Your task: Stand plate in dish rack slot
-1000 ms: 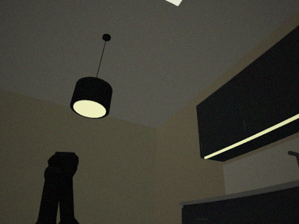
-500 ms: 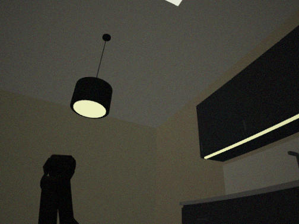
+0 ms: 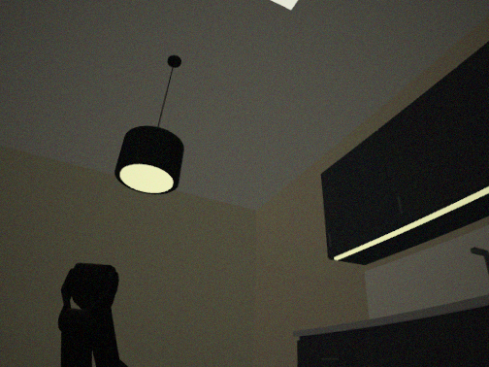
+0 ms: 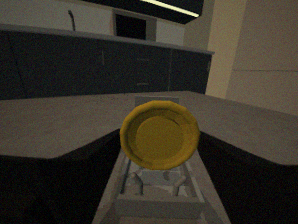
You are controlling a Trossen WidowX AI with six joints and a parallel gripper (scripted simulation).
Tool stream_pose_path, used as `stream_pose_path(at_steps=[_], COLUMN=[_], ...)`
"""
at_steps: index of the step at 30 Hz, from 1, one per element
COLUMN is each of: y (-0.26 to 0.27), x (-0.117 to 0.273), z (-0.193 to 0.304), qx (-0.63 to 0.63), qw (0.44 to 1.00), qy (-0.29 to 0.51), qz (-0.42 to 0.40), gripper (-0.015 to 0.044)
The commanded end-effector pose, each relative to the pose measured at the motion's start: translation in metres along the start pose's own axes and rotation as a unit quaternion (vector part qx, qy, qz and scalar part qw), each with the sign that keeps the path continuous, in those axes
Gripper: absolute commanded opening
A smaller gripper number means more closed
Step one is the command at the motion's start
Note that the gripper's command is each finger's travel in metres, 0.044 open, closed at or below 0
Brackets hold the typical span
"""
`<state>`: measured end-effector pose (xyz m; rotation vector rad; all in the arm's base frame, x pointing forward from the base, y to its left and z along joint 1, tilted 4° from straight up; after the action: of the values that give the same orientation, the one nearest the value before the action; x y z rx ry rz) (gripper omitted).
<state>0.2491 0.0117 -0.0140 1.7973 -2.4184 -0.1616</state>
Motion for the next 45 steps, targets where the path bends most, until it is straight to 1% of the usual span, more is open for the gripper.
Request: stream_pose_path(at_steps=[1, 14, 29, 37, 45], y=[-0.001, 0.001, 0.000, -0.001, 0.001], x=[-0.001, 0.000, 0.000, 0.000, -0.001], z=[0.010, 0.007, 0.007, 0.001, -0.070], qx=[-0.002, -0.005, -0.003, -0.003, -0.004], qw=[1.000, 1.000, 1.000, 1.000, 1.000], qy=[0.000, 0.000, 0.000, 0.000, -0.001], qz=[0.001, 0.000, 0.000, 0.000, 0.000], gripper=[0.0000, 0.0000, 0.0394, 0.0400, 0.0400])
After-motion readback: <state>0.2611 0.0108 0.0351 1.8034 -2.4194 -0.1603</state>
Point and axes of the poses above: the point midway between the two fingers, 35 mm back from their tips, its own x axis back along the fingers, its own y axis across the jaws, z = x × y, the point moved 8 cm from there along x, back along the fingers, and after that the axes turned 7 degrees about -x, right-handed, at the moved point
